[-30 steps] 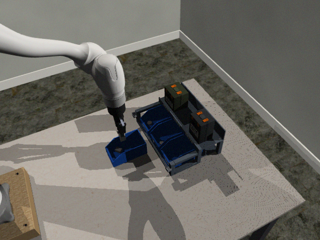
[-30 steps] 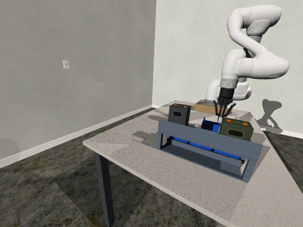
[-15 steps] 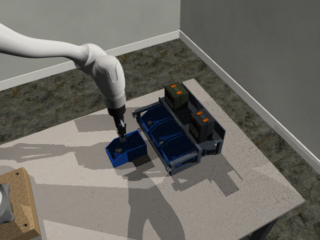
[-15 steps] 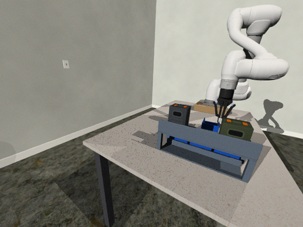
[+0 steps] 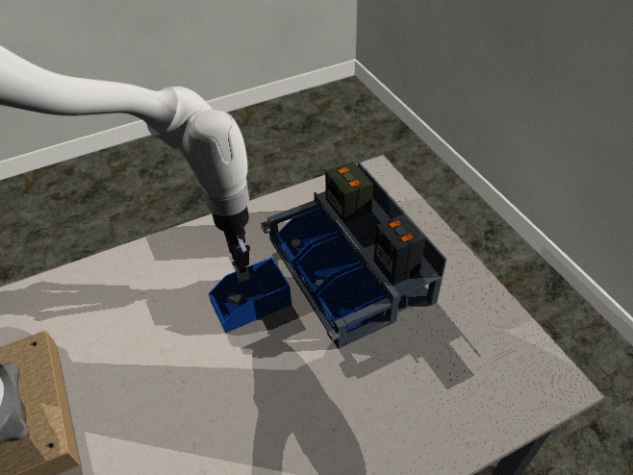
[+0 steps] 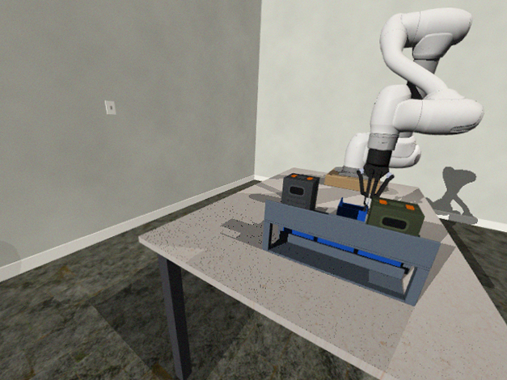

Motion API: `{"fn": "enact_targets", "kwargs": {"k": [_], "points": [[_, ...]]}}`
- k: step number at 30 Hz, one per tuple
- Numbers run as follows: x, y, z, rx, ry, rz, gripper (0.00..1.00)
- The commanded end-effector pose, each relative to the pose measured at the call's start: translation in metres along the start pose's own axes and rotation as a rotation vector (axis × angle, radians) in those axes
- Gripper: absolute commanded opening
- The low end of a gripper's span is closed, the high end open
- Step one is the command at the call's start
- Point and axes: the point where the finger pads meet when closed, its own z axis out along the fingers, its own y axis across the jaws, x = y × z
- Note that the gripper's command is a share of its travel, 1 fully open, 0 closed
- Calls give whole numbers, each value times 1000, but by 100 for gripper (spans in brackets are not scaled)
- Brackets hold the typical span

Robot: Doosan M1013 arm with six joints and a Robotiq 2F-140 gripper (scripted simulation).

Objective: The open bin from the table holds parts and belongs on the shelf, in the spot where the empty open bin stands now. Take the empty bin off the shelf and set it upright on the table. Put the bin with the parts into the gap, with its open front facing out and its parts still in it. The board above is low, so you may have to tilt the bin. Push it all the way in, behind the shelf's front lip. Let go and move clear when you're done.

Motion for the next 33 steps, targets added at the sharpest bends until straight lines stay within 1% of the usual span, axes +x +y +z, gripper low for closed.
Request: {"fn": "enact_targets", "kwargs": {"k": [1, 2, 33], "points": [[0, 0, 0, 0, 0, 0, 10], [0, 0, 0, 0, 0, 0, 24], [0, 0, 0, 0, 0, 0, 24]]}}
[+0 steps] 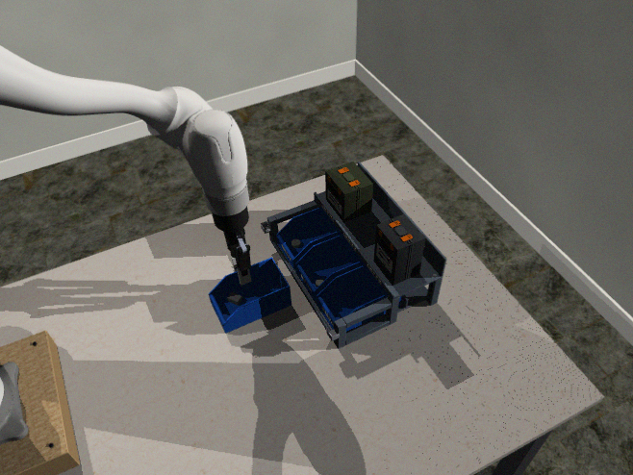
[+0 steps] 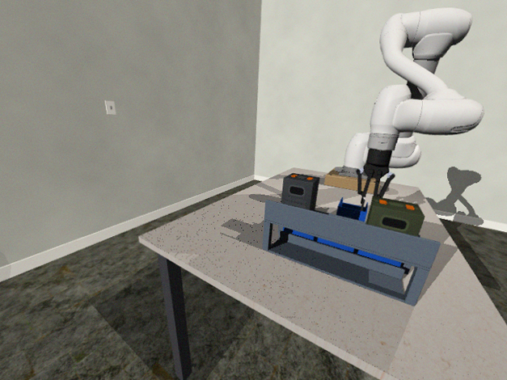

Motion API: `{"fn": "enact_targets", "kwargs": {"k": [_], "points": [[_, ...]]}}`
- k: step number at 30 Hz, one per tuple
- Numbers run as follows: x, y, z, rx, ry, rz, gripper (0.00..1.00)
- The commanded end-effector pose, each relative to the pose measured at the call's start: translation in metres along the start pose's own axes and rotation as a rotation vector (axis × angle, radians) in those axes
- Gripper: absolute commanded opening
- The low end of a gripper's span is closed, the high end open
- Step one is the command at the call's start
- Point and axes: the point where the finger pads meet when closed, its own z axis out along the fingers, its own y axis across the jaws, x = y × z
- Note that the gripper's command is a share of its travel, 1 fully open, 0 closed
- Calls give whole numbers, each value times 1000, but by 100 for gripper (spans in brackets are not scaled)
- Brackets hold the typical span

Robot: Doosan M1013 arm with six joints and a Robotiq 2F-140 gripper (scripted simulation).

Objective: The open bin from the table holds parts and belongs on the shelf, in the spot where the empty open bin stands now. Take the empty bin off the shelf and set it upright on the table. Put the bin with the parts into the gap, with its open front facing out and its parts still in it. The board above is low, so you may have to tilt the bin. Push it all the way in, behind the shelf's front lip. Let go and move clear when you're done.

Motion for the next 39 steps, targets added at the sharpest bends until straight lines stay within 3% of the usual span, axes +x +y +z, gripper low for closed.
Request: {"fn": "enact_targets", "kwargs": {"k": [1, 19, 39], "points": [[0, 0, 0, 0, 0, 0, 24], [0, 0, -4, 0, 0, 0, 24], [0, 0, -23, 0, 0, 0, 24]]}}
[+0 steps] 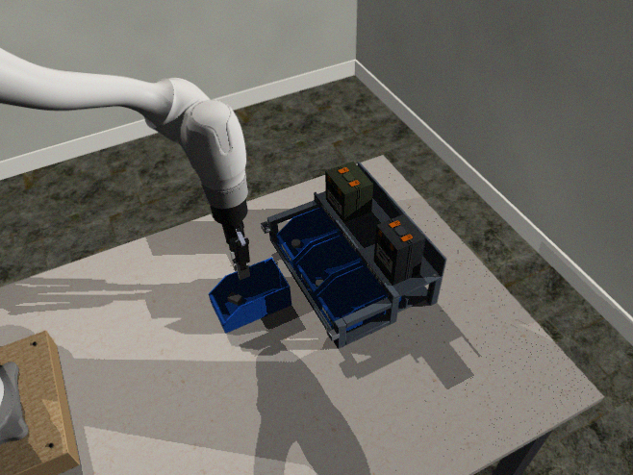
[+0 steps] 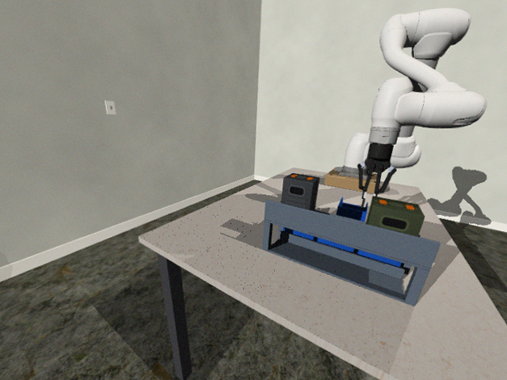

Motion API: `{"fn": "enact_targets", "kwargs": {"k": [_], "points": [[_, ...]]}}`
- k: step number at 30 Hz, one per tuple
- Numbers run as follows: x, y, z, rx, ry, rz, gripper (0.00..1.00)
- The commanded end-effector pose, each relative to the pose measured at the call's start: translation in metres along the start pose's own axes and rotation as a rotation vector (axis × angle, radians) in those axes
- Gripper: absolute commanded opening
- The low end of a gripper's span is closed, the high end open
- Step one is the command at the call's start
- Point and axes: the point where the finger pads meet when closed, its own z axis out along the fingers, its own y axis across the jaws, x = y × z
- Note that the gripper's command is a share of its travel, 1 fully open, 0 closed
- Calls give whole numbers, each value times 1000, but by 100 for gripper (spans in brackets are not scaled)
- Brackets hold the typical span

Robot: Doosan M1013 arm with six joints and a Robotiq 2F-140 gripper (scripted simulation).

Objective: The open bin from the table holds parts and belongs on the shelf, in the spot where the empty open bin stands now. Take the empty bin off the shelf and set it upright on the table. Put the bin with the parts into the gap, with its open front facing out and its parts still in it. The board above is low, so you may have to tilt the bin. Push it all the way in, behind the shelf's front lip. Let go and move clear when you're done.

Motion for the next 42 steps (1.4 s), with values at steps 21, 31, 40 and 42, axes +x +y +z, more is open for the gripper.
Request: {"fn": "enact_targets", "kwargs": {"k": [21, 31, 40, 42], "points": [[0, 0, -35, 0, 0, 0, 24], [0, 0, -50, 0, 0, 0, 24], [0, 0, -64, 0, 0, 0, 24], [0, 0, -67, 0, 0, 0, 24]]}}
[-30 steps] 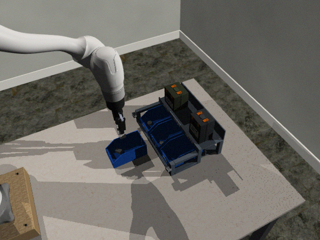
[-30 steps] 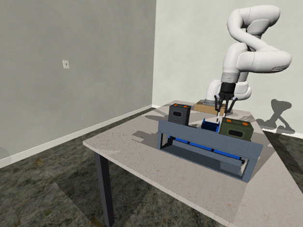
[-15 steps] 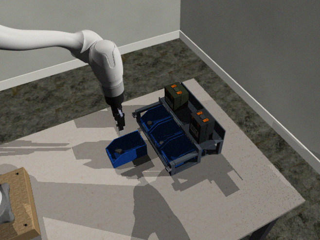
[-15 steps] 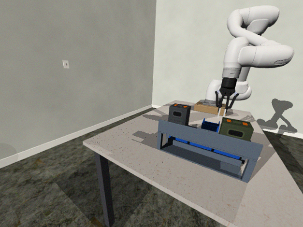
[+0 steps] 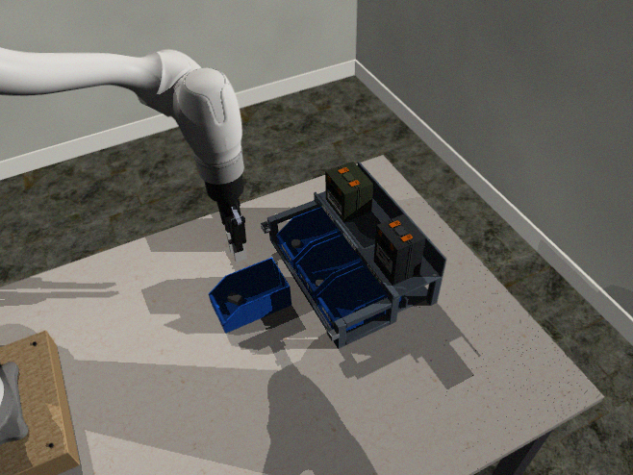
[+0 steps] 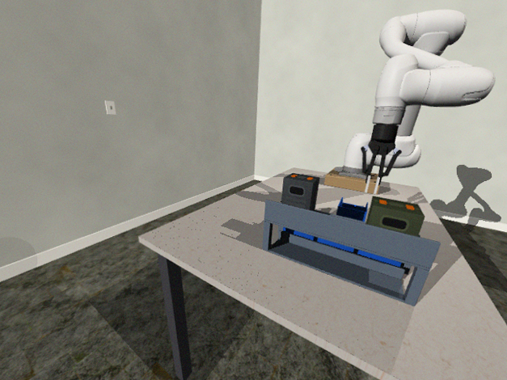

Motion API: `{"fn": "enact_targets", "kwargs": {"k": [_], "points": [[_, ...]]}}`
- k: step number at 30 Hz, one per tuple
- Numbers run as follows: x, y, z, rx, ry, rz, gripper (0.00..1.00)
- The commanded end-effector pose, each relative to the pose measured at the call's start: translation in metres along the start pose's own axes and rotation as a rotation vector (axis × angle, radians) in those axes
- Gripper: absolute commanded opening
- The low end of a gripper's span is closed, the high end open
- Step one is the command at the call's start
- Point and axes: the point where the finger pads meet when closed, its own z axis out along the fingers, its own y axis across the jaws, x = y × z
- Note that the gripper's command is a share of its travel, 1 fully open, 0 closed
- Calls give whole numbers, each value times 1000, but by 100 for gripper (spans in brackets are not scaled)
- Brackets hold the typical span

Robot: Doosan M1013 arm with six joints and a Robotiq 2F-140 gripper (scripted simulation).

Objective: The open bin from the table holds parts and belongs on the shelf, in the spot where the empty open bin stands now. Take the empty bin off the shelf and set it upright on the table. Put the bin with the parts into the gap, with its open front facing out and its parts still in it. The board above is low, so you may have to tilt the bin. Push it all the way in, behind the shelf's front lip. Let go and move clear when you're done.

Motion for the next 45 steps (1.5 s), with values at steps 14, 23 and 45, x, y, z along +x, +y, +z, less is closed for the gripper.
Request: {"fn": "enact_targets", "kwargs": {"k": [14, 23, 45], "points": [[0, 0, -12, 0, 0, 0, 24], [0, 0, -14, 0, 0, 0, 24], [0, 0, -15, 0, 0, 0, 10]]}}
